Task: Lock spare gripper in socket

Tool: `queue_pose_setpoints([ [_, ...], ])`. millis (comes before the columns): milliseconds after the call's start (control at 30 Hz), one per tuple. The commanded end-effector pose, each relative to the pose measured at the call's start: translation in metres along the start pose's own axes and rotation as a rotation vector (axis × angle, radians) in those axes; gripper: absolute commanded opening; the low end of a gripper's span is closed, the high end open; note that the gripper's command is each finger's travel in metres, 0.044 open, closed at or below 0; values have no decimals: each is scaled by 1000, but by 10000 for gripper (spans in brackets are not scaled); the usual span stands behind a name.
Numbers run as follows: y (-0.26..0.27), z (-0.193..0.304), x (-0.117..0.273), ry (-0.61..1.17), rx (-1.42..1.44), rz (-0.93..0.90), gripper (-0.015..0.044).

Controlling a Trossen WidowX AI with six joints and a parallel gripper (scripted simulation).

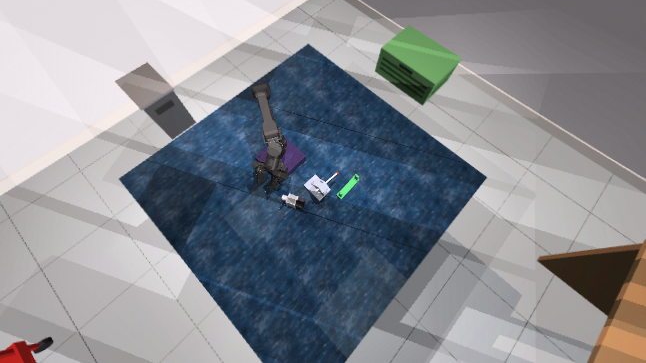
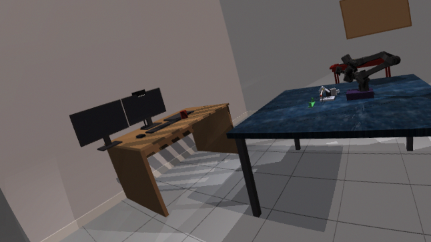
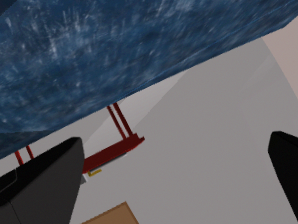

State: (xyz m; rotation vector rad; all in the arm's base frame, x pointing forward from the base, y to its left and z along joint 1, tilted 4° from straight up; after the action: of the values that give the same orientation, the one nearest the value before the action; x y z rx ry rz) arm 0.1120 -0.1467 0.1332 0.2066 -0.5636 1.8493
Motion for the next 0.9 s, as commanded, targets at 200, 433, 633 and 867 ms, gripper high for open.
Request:
queue_pose_setpoints([
  [200,-53,8,15,-252,-36,91,300],
  [433,-123,2,40,-572,-55,99,300],
  [633,-180,-15,69,-803,-42,5,300],
  [867,-235,-54,114,-994,5,-196,300],
])
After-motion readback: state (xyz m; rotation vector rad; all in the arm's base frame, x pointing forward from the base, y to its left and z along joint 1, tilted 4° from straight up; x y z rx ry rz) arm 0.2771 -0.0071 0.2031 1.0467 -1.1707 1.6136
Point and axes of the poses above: the point midway between the two fingers, 35 mm back from their tips, its own x axis back along the fingers, its own y axis across the jaws, z = x × y, the point moved 3 cm from there along x, back along the fingers, and after that the axes turned 11 degrees about x, right-handed, at the moved point
